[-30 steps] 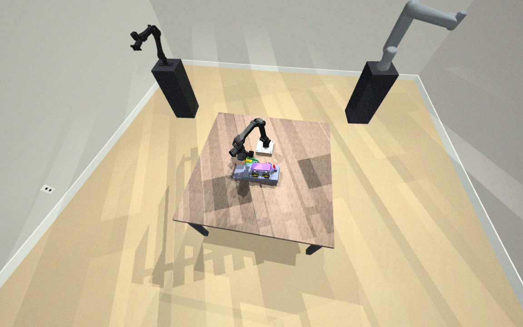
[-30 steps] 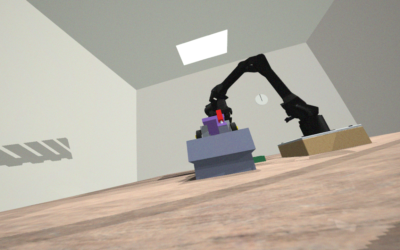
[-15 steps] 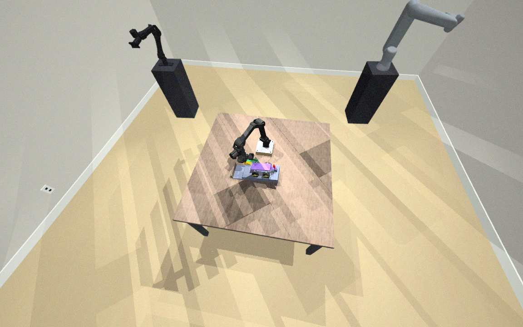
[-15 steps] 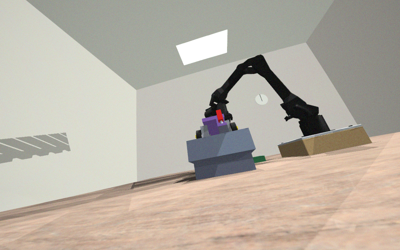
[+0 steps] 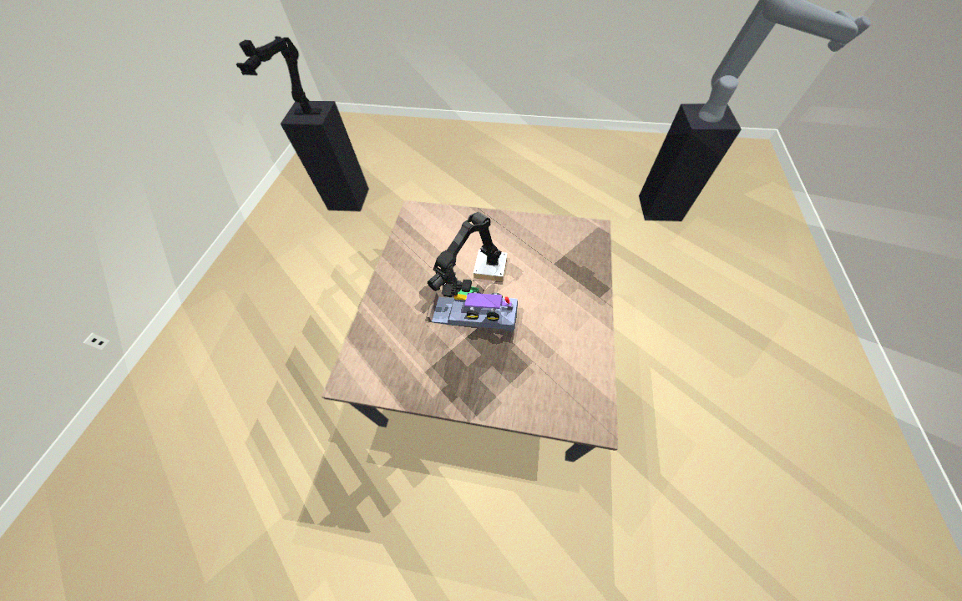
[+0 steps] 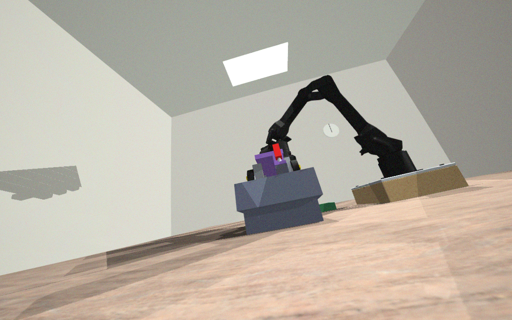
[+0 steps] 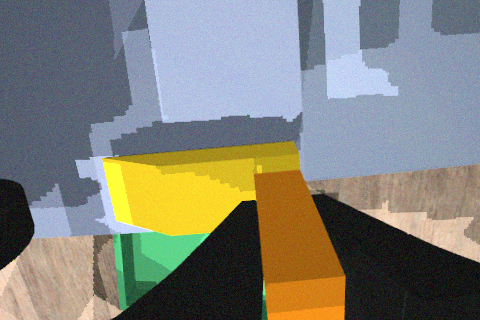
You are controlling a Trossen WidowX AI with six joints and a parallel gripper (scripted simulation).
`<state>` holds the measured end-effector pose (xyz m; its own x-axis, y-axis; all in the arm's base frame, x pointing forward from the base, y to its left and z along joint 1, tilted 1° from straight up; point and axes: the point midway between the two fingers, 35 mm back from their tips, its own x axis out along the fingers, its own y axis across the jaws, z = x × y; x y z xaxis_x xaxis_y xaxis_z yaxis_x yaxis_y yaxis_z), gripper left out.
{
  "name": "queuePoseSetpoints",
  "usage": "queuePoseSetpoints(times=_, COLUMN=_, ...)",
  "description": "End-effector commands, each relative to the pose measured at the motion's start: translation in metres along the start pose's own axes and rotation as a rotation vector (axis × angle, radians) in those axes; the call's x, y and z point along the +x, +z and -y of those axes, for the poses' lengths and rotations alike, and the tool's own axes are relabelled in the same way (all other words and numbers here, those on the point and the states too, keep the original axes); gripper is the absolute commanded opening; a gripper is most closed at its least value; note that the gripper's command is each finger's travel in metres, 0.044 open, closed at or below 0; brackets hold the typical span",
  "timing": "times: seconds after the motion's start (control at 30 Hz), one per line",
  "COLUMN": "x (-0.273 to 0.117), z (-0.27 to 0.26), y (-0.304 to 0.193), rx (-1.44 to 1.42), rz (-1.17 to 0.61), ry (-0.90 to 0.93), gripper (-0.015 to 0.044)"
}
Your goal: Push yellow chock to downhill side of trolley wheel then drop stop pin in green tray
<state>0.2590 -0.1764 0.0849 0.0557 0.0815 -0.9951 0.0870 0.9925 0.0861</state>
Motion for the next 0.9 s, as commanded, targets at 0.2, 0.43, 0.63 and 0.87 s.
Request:
queuePoseSetpoints(times=0.2, x=0.003, z=-0.006, y=-0.001, rx=0.006, rz=-0.004, ry=0.009, gripper=0.0000)
queuePoseSetpoints(times=0.43, x=0.001, z=-0.012, y=0.001, rx=0.006, rz=-0.004, ry=0.010, gripper=0.0000)
queuePoseSetpoints(times=0.63, x=0.000, z=-0.017, y=0.002, rx=0.006, rz=-0.004, ry=0.010, gripper=0.0000)
queuePoseSetpoints(times=0.87, x=-0.002, z=-0.023, y=0.004, rx=0.006, rz=-0.003, ry=0.011, gripper=0.0000)
